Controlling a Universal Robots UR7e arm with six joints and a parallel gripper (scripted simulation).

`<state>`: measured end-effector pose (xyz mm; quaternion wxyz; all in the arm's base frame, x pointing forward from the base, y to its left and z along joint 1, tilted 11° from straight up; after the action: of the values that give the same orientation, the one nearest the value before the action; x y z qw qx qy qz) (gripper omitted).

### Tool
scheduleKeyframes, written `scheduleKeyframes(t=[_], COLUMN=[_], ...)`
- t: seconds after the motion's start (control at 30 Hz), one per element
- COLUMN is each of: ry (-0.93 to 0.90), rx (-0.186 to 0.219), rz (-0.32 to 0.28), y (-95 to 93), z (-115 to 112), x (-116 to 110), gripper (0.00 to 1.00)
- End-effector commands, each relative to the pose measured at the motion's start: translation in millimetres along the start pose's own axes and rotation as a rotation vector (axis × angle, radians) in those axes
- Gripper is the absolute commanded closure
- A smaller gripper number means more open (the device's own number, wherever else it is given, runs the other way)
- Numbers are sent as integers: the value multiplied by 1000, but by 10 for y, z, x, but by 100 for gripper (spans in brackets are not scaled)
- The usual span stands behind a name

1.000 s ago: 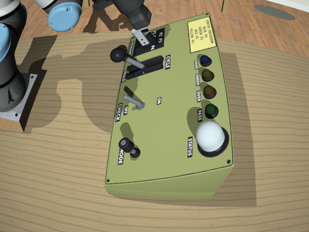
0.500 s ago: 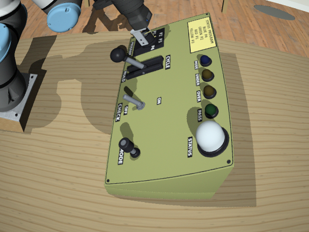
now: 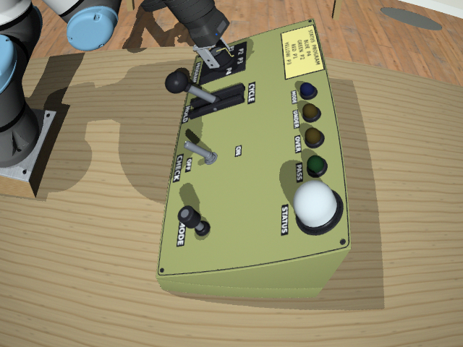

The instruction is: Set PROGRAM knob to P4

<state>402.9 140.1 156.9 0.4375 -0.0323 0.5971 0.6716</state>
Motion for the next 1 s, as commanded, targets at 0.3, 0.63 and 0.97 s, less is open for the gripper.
scheduleKeyframes(t=[0.3, 0.63, 0.97], ry=[-293, -558, -760], rx=[-1, -1, -1], rz=[0, 0, 0], y=[2, 2, 2], z=[3, 4, 3], x=[-2, -2, -3], gripper=[100, 100, 100])
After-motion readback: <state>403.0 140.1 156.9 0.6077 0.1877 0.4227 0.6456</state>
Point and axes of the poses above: the point where the finger pads meet when closed, its own y axis back along the fingers, its own z axis across the jaws, x = y × z, the point moved 5 cm from there along y, back along the fingers, and after that the axes turned 6 degrees about -y, right-handed, at the moved point
